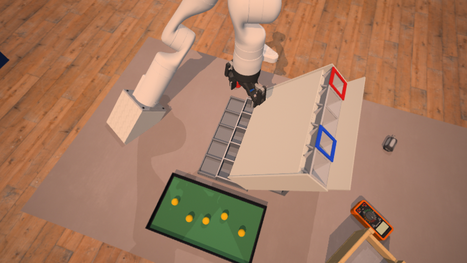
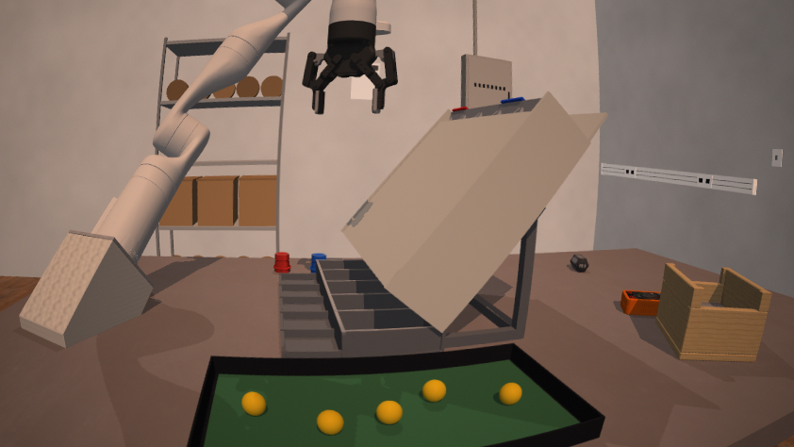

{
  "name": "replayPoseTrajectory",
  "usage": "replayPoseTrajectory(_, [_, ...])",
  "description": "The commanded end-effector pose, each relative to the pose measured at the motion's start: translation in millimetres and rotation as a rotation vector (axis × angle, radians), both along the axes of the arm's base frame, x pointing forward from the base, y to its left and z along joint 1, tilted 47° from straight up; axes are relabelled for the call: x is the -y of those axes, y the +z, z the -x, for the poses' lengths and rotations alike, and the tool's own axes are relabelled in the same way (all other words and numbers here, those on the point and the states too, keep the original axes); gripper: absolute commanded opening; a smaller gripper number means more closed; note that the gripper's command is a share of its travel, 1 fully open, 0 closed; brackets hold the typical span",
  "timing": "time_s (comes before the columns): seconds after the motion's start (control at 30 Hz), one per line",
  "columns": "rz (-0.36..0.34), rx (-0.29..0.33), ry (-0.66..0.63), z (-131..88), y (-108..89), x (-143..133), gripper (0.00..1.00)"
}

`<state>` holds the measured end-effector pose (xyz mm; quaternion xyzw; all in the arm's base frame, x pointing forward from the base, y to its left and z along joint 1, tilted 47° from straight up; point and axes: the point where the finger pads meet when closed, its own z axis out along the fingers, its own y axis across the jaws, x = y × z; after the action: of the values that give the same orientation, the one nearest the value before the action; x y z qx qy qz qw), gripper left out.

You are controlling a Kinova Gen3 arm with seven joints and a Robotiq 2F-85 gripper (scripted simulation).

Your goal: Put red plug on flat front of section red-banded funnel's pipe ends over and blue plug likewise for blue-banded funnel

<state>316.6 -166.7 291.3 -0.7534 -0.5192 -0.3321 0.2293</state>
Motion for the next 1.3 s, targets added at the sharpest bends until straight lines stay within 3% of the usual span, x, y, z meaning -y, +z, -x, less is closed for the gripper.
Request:
replayPoseTrajectory(0.0, [-0.002, -0.018, -0.009, -0.1, 0.2, 0.3, 1.00])
replayPoseTrajectory(0.03, [-0.002, -0.018, -0.009, -0.1, 0.2, 0.3, 1.00])
replayPoseTrajectory(0.07, [-0.074, -0.204, -0.198, 0.1, 0.2, 0.5, 1.00])
replayPoseTrajectory(0.17, [-0.085, -0.229, -0.222, 0.1, 0.2, 0.5, 1.00])
replayPoseTrajectory(0.3, [-0.128, -0.346, -0.338, 0.1, 0.2, 0.5, 1.00])
replayPoseTrajectory(0.6, [-0.128, -0.346, -0.338, 0.1, 0.2, 0.5, 1.00])
replayPoseTrajectory(0.63, [-0.201, -0.537, -0.524, 0.2, 0.1, 0.9, 1.00])
replayPoseTrajectory(0.73, [-0.210, -0.561, -0.547, 0.2, 0.1, 0.9, 1.00])
replayPoseTrajectory(0.87, [-0.253, -0.677, -0.659, 0.2, 0.1, 0.9, 1.00])
replayPoseTrajectory(1.17, [-0.255, -0.684, -0.665, 0.2, 0.1, 0.9, 1.00])
replayPoseTrajectory(1.2, [-0.281, -0.755, -0.734, 0.4, 0.1, 1.2, 1.00])
replayPoseTrajectory(1.27, [-0.281, -0.755, -0.734, 0.4, 0.1, 1.2, 1.00])
